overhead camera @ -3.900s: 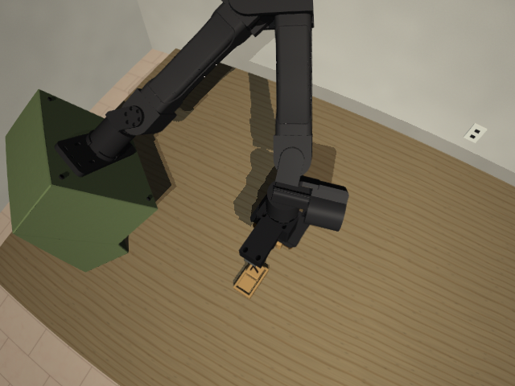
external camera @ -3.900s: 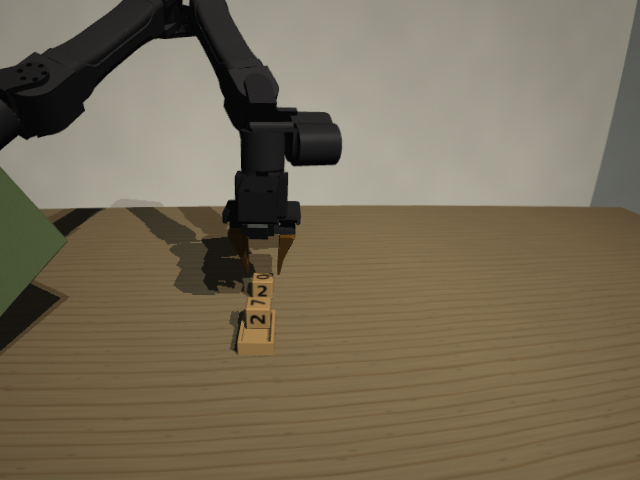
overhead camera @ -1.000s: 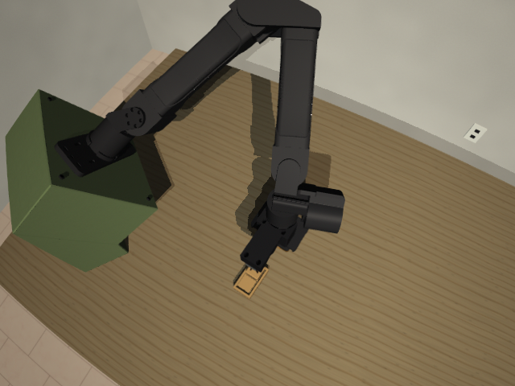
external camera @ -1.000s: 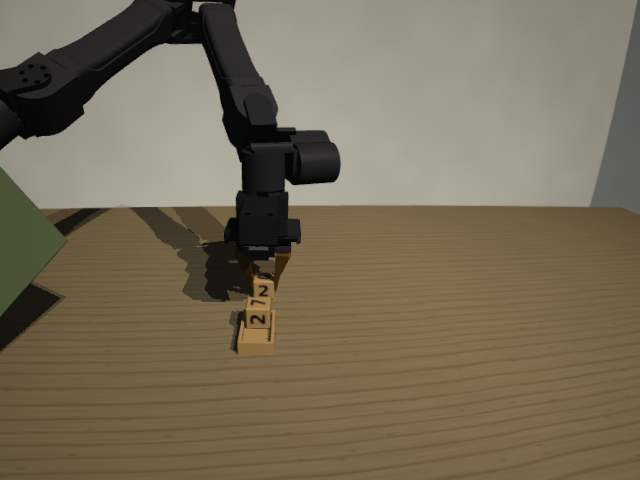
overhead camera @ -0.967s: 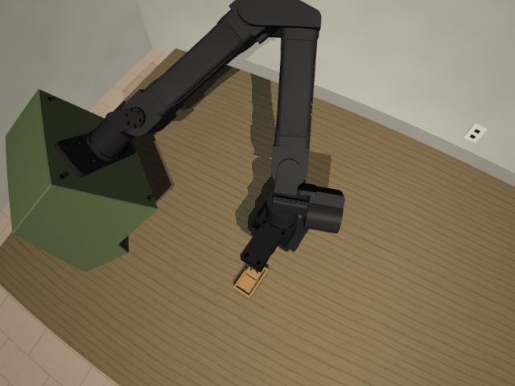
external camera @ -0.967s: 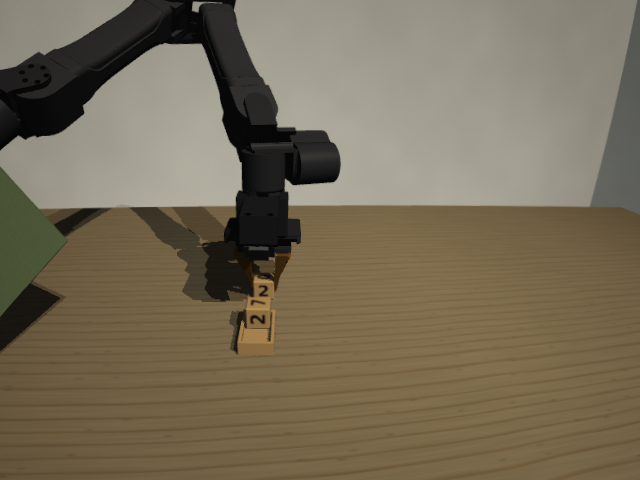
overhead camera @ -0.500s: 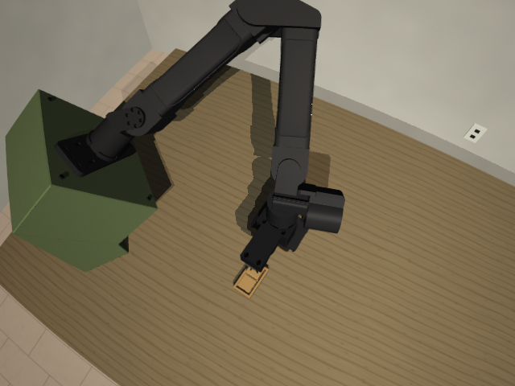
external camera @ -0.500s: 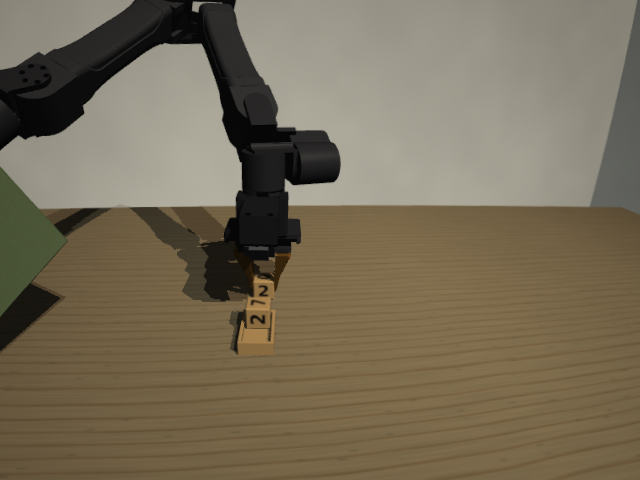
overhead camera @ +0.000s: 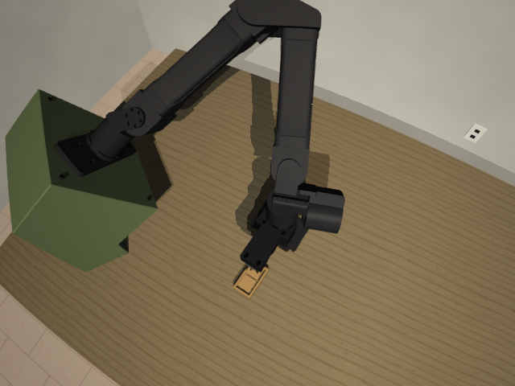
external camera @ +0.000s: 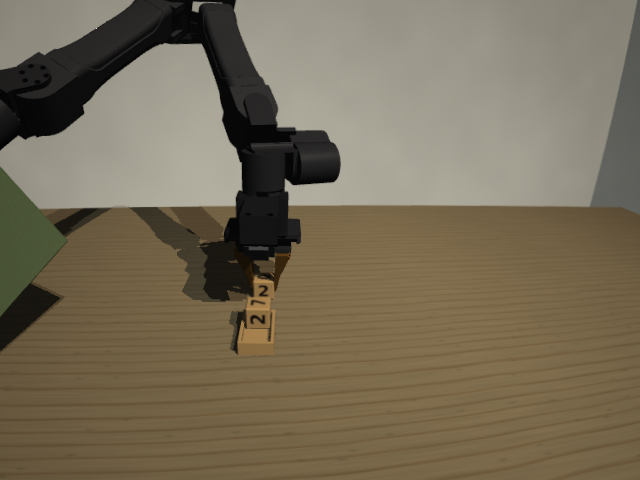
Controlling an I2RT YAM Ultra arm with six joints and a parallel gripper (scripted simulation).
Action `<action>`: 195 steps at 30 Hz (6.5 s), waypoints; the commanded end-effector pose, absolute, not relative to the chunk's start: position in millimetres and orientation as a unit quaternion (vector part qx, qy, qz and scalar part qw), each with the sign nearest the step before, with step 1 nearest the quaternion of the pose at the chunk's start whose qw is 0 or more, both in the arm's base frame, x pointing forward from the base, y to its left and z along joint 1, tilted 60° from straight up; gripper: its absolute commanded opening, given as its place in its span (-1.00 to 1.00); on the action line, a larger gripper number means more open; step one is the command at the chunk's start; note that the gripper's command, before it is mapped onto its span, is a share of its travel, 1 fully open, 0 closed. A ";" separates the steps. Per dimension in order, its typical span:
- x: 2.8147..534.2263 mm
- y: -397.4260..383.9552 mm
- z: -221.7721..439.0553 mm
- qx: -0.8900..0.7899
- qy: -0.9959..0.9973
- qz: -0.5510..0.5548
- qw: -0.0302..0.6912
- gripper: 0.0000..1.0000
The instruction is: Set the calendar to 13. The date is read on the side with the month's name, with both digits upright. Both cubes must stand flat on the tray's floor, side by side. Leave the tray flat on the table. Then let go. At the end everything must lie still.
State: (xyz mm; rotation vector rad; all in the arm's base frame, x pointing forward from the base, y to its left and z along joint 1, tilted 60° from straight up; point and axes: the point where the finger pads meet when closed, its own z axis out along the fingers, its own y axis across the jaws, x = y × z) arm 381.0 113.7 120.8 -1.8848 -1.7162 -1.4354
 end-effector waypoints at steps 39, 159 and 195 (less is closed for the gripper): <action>339.9 15.9 146.8 -0.645 -0.584 -0.483 0.102 -0.49; 376.3 -0.4 49.7 -0.644 -0.581 -0.487 0.103 -0.49; 376.6 -0.7 49.7 -0.644 -0.581 -0.487 0.103 -0.49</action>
